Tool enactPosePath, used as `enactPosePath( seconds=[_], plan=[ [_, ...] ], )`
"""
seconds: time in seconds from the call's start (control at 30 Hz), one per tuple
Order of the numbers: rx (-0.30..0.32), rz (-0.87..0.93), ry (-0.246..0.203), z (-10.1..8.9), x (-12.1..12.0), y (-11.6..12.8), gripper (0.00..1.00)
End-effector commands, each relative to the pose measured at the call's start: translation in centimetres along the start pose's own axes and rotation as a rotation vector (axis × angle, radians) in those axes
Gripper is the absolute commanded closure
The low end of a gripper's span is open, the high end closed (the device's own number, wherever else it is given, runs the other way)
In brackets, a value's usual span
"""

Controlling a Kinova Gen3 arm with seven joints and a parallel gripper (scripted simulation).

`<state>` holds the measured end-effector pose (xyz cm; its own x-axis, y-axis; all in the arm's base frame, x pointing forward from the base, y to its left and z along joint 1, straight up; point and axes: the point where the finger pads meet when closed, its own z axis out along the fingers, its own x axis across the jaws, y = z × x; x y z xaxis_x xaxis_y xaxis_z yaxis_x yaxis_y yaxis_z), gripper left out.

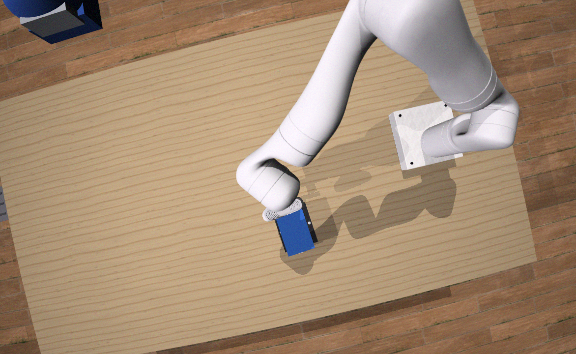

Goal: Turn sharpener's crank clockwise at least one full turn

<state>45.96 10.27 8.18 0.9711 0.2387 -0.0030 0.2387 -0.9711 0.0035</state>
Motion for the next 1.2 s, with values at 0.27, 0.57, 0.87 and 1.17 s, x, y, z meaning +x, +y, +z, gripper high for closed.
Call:
enactPosePath(
  seconds=[0.27, 0.57, 0.87, 1.17],
  plan=[
    [0.000, 0.000, 0.003, -0.08, 0.10, 0.00, 1.00],
    [0.000, 0.000, 0.003, -0.08, 0.10, 0.00, 0.03],
    [0.000, 0.000, 0.003, -0.08, 0.10, 0.00, 0.03],
    [0.000, 0.000, 0.003, -0.08, 0.10, 0.00, 0.03]
  ],
)
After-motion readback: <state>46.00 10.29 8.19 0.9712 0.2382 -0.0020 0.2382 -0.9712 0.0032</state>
